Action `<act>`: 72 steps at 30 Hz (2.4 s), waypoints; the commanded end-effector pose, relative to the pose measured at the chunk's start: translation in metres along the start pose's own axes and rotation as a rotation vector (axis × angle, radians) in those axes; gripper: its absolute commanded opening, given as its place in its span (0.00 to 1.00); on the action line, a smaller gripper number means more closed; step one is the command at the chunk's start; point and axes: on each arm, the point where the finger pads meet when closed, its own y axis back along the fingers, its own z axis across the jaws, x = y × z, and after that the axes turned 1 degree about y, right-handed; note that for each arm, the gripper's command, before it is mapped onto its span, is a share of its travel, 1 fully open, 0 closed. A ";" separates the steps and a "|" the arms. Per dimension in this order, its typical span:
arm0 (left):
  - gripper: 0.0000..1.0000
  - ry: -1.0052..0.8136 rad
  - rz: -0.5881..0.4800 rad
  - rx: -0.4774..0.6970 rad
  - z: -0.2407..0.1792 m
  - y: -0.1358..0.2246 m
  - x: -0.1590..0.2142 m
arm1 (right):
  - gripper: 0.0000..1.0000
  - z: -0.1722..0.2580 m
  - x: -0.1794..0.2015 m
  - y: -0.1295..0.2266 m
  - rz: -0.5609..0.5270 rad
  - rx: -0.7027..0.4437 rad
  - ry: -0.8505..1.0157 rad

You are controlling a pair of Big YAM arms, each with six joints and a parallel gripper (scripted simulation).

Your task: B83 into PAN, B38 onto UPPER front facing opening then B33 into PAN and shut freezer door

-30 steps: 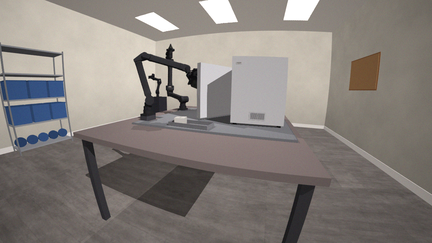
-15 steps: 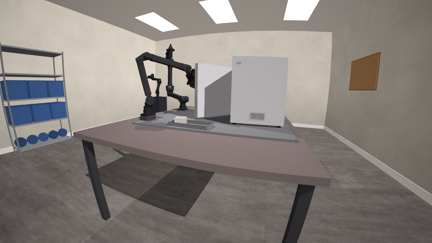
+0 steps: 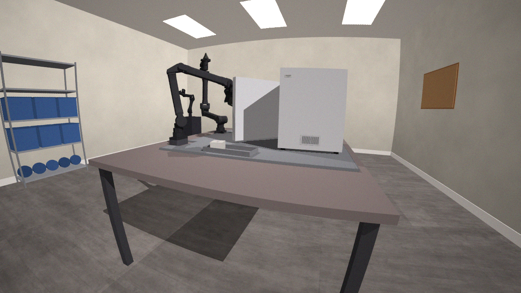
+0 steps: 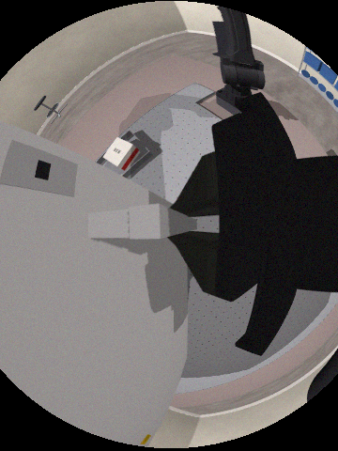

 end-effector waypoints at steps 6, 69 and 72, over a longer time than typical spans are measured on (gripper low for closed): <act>0.00 0.013 0.037 -0.003 0.001 -0.001 0.013 | 0.00 0.020 0.007 0.027 0.003 -0.013 -0.059; 0.00 0.013 0.037 -0.003 0.001 -0.001 0.013 | 1.00 0.020 0.041 0.101 0.010 -0.012 -0.055; 0.00 0.013 0.037 -0.003 0.001 -0.001 0.013 | 1.00 0.020 0.044 0.109 0.010 -0.012 -0.054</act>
